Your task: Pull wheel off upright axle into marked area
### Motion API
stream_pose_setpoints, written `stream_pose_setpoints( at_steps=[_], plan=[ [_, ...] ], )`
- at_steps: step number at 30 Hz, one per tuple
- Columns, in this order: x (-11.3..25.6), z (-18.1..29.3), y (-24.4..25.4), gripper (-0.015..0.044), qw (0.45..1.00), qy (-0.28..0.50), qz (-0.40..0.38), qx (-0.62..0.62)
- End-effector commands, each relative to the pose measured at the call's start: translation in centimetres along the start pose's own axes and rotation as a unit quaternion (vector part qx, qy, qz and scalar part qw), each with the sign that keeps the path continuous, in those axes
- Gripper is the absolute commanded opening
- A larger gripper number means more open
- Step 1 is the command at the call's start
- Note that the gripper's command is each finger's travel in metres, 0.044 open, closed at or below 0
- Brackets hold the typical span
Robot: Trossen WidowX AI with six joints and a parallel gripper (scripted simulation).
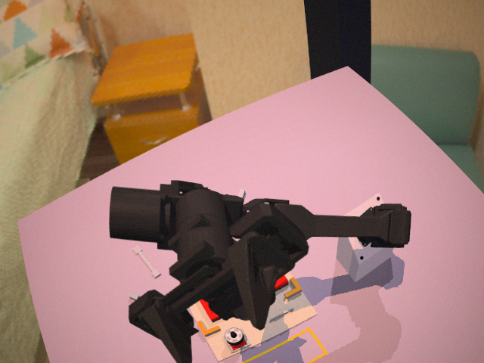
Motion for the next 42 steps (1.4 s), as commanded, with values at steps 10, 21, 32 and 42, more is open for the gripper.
stream_pose_setpoints(
  at_steps=[10, 21, 32, 42],
  plan=[
    [-0.8, 2.8, -10.5, 0.0300, 0.985, 0.003, 0.046, 0.165],
    [-2.8, 1.3, -24.1, 0.0300, 0.918, -0.023, 0.106, 0.382],
    [-6.3, -6.5, -34.6, 0.0300, 0.792, -0.092, 0.162, 0.581],
    [-9.9, -16.2, -37.7, 0.0300, 0.655, -0.189, 0.199, 0.704]
  ],
)
Point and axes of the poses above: the point midway between the two fingers, 35 mm back from their tips, its own x axis back along the fingers, its own y axis across the jaws, z = x × y, the point moved 6 cm from there along x, back along the fingers, and after that the axes turned 13 degrees about x, right-handed, at the moved point
